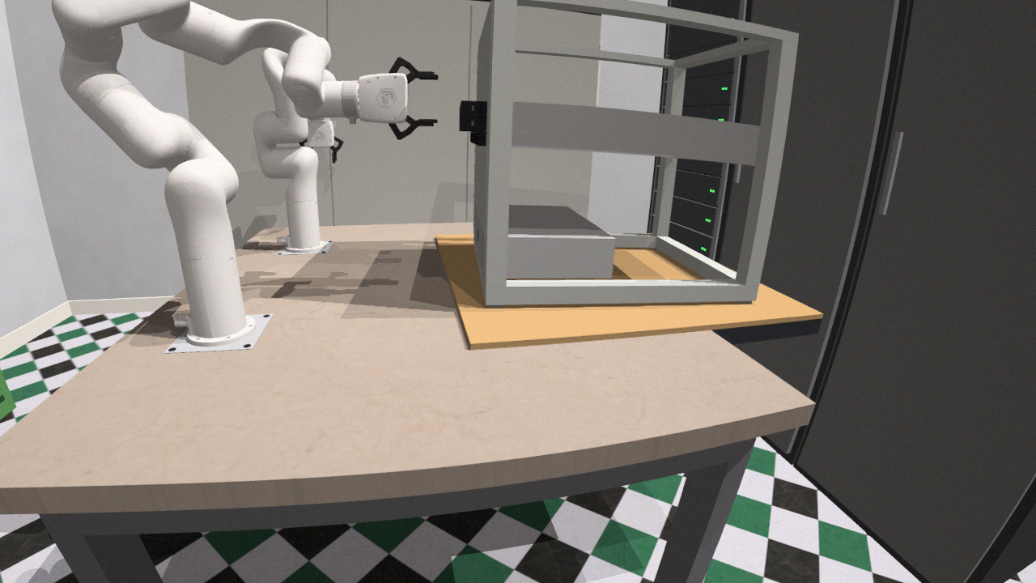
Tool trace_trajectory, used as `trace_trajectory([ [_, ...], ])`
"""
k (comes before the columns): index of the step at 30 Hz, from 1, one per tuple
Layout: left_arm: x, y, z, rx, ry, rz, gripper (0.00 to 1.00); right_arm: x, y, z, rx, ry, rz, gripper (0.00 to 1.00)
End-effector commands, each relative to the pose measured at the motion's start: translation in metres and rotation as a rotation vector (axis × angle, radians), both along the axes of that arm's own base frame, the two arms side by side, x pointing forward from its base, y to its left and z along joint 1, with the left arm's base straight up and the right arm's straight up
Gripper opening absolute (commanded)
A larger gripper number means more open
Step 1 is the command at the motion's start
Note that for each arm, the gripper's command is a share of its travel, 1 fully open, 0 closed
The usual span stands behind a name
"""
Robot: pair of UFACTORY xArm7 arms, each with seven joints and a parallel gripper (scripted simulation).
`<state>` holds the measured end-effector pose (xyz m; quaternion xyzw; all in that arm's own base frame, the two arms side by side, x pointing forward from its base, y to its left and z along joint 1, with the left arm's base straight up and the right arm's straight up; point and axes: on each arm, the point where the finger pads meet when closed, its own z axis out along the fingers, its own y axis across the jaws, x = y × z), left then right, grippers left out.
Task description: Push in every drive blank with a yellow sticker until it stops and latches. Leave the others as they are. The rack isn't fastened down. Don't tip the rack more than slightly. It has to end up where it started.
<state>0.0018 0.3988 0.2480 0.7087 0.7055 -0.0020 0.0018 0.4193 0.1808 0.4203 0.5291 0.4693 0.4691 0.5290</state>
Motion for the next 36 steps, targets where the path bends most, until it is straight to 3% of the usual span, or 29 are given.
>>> trace_trajectory([
  [1, 0.0, 0.001, 0.002, 0.005, 0.0, 0.0, 1.0, 0.0, 0.0, 0.002, 0.002, -0.003, 0.0, 1.0],
  [13, 0.0, 0.001, 0.002, 0.005, 0.0, 0.0, 1.0, -0.003, -0.025, 0.002, 0.002, -0.003, 0.0, 1.0],
  [27, 0.0, 0.001, 0.002, 0.005, 0.0, 0.0, 1.0, -0.012, -0.1, 0.002, 0.001, -0.003, 0.0, 1.0],
  [36, 0.0, 0.001, 0.002, 0.005, 0.0, 0.0, 1.0, -0.013, -0.108, 0.002, 0.001, -0.003, 0.0, 1.0],
])
